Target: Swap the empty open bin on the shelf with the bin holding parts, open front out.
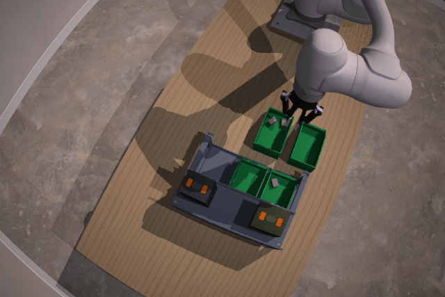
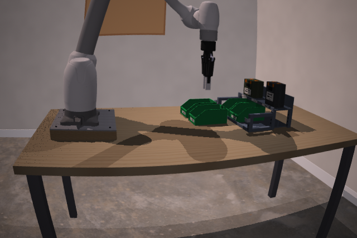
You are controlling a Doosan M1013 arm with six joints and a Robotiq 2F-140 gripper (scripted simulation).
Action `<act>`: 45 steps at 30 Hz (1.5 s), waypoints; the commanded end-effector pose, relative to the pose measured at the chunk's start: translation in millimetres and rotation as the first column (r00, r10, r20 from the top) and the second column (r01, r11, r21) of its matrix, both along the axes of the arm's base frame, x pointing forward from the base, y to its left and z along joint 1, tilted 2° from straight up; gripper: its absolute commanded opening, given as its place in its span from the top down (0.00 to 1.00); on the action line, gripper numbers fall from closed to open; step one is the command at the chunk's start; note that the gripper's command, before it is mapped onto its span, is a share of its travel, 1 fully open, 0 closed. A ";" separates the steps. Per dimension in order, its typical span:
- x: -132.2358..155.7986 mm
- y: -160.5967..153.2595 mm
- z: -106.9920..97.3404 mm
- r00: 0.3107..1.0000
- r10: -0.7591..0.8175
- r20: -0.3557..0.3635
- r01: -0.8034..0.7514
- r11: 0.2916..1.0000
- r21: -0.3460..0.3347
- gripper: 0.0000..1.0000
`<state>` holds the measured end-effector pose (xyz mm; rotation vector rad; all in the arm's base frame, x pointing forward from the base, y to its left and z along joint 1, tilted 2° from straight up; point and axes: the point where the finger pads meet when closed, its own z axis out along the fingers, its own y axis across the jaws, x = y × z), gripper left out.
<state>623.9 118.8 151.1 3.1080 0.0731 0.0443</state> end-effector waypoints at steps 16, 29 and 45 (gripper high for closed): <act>0.0 0.0 0.1 1.000 0.000 0.000 0.000 1.000 0.000 0.76; 0.0 0.0 -0.3 1.000 0.000 0.000 0.000 1.000 0.000 0.76; 0.4 -0.4 -12.8 1.000 0.000 0.000 0.000 1.000 0.000 0.76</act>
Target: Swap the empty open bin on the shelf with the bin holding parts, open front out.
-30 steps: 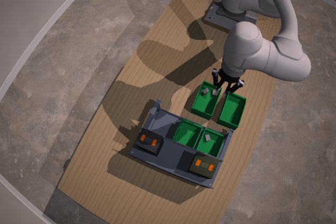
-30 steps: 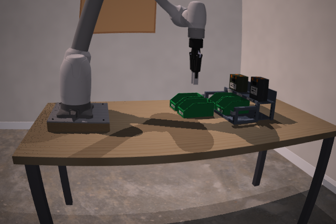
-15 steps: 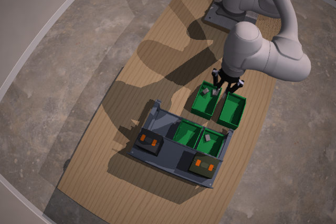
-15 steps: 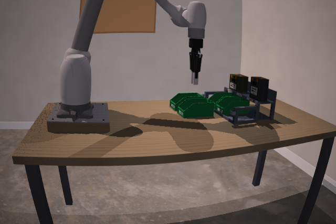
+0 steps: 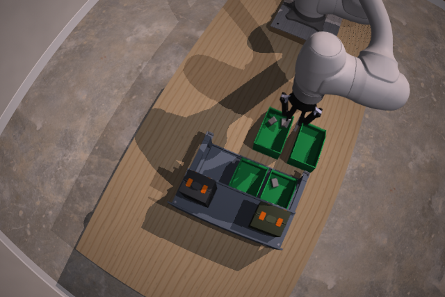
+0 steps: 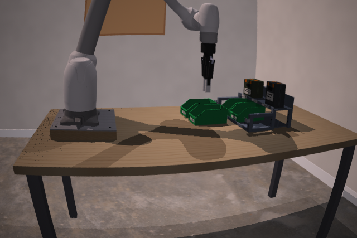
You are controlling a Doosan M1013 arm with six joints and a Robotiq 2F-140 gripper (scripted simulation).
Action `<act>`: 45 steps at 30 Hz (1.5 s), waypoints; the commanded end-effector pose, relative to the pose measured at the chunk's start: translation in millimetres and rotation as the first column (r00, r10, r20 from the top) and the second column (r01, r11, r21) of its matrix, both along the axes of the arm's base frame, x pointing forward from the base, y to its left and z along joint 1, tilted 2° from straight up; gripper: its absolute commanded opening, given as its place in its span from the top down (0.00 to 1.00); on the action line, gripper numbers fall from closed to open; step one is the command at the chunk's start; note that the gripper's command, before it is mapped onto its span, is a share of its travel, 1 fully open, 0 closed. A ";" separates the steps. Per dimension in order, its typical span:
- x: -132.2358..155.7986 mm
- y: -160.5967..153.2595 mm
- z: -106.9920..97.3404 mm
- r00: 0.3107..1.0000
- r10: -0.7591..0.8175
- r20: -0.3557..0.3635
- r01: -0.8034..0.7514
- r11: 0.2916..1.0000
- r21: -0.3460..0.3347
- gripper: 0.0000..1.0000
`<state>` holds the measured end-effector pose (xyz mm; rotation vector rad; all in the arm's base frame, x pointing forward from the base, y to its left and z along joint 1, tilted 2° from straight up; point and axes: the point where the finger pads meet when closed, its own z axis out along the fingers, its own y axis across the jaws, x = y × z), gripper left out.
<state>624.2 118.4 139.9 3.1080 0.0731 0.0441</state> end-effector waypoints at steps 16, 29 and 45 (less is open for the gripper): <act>1.0 -0.9 -29.7 1.000 0.000 0.000 0.000 1.000 0.000 0.76; 1.6 -1.4 -48.7 1.000 0.000 0.000 0.000 1.000 0.000 0.76; 1.8 -1.7 -56.5 1.000 0.000 0.000 0.000 1.000 0.000 0.76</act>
